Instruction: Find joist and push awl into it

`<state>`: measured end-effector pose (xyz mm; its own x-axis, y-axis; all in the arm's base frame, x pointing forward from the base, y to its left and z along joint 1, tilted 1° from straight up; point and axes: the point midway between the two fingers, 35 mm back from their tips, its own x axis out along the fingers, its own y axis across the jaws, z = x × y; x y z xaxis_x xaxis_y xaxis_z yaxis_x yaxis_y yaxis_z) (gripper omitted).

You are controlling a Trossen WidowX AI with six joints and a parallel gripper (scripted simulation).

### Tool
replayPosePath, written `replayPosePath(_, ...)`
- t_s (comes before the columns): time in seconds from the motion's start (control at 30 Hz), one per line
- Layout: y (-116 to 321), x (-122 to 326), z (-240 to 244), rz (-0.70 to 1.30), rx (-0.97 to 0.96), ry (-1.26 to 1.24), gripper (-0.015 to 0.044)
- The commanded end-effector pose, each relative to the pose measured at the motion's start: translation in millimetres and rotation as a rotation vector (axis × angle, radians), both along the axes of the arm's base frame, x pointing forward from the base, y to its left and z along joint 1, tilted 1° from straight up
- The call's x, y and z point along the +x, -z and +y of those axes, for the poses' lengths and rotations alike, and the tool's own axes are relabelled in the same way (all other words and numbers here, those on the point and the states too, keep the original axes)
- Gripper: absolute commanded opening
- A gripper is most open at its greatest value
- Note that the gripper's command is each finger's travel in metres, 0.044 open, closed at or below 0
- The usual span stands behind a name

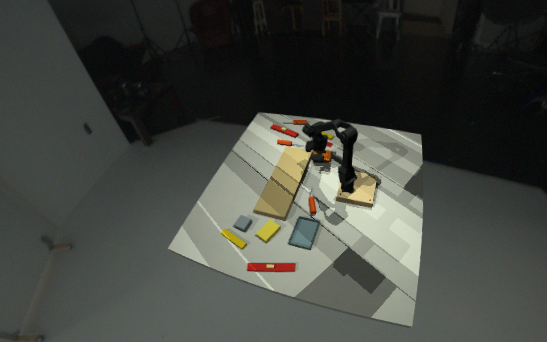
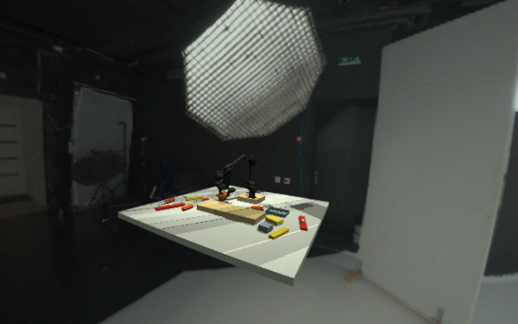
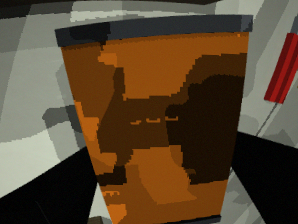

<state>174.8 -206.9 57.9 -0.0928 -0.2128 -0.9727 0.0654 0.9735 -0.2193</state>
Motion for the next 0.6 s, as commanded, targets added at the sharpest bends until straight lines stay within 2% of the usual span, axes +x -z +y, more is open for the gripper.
replayPosePath(0.0, -2.0, -0.8, 1.1, -0.005, -0.041, 0.004, 0.0000)
replayPosePath(0.57, 0.9, -0.4, 4.0, 0.014, -0.155, 0.002, 0.0000)
